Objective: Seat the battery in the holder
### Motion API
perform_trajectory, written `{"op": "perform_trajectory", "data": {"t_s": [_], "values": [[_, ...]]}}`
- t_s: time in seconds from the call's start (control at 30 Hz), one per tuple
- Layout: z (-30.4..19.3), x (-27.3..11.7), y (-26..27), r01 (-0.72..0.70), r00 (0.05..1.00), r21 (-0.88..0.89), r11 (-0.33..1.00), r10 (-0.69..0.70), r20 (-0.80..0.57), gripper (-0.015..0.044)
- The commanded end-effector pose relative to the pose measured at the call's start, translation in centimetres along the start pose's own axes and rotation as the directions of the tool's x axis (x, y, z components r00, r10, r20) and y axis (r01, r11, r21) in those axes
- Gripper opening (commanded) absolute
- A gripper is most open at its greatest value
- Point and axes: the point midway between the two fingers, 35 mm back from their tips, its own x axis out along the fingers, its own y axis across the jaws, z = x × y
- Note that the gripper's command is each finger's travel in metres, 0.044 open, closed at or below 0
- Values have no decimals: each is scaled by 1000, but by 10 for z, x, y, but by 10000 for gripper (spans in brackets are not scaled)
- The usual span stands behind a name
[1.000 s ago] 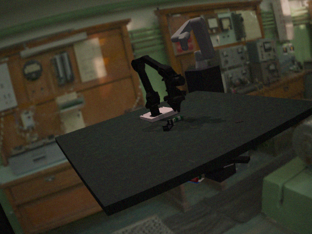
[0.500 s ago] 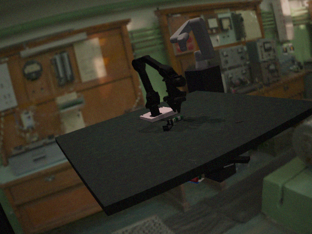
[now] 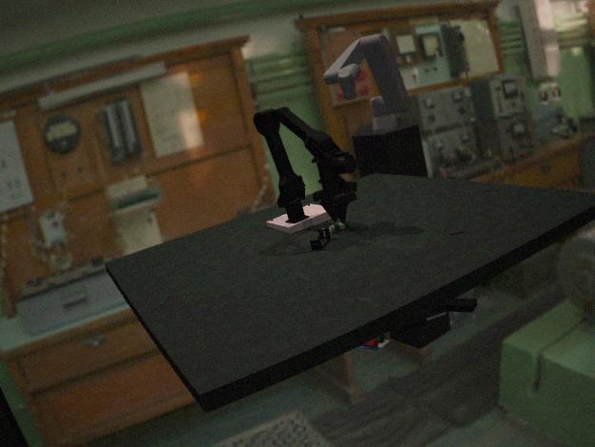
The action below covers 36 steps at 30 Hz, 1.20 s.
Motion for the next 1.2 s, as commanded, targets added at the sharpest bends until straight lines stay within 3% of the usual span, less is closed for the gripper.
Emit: {"op": "perform_trajectory", "data": {"t_s": [0.0, 0.3, 0.43, 0.7, 0.87, 1.17], "values": [[-2, 11, 3, -16, 1000, -3, 1000, 16, -10, 238], [-2, 23, 5, -17, 1000, -3, 1000, 16, -10, 238], [-2, 23, 5, -17, 1000, -3, 1000, 16, -10, 133], [-2, 23, 5, -17, 1000, -3, 1000, 16, -10, 80], [-2, 21, 4, -16, 1000, -3, 1000, 16, -10, 76], [-2, -28, 4, -16, 1000, -3, 1000, 16, -10, 76]]}}
